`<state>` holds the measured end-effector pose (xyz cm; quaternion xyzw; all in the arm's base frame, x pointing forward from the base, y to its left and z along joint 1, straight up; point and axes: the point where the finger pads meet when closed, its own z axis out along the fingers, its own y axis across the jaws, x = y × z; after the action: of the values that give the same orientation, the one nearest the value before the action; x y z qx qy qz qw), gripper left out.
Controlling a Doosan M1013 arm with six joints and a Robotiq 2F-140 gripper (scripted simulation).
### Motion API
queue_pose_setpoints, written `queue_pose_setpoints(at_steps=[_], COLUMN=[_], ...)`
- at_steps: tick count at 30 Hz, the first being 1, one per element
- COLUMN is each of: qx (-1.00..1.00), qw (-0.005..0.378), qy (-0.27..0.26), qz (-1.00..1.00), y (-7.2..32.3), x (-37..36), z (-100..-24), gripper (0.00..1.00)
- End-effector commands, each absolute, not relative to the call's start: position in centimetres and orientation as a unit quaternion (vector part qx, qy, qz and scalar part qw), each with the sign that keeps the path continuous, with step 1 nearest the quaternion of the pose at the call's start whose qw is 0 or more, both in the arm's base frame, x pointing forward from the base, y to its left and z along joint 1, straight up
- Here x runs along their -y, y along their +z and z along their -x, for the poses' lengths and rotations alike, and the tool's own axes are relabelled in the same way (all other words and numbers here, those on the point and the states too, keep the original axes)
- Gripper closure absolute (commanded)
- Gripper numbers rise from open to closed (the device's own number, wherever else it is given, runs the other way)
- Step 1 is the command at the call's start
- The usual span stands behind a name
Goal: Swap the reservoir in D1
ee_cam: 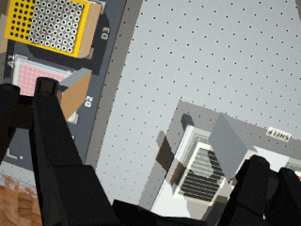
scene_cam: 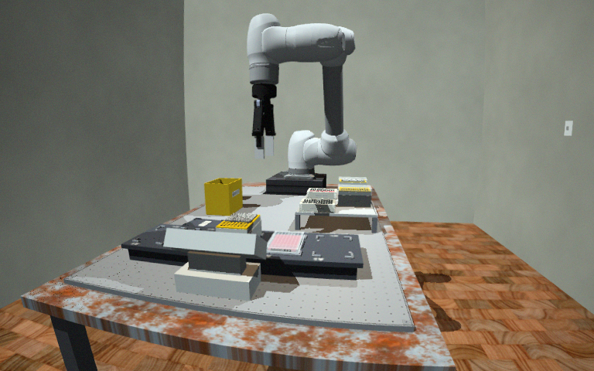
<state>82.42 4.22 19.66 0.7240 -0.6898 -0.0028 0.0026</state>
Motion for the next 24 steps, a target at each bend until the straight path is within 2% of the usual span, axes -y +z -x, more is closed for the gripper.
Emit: queue_pose_setpoints(at_steps=[1,24], qx=[0.69,0.69], qw=[0.003,0.003], qy=[-0.003,-0.003], qz=[-0.724,-0.724], y=[19.6,19.7], x=[-4.1,-3.8], z=[-80.9,-71.4], gripper=[0.23,0.23])
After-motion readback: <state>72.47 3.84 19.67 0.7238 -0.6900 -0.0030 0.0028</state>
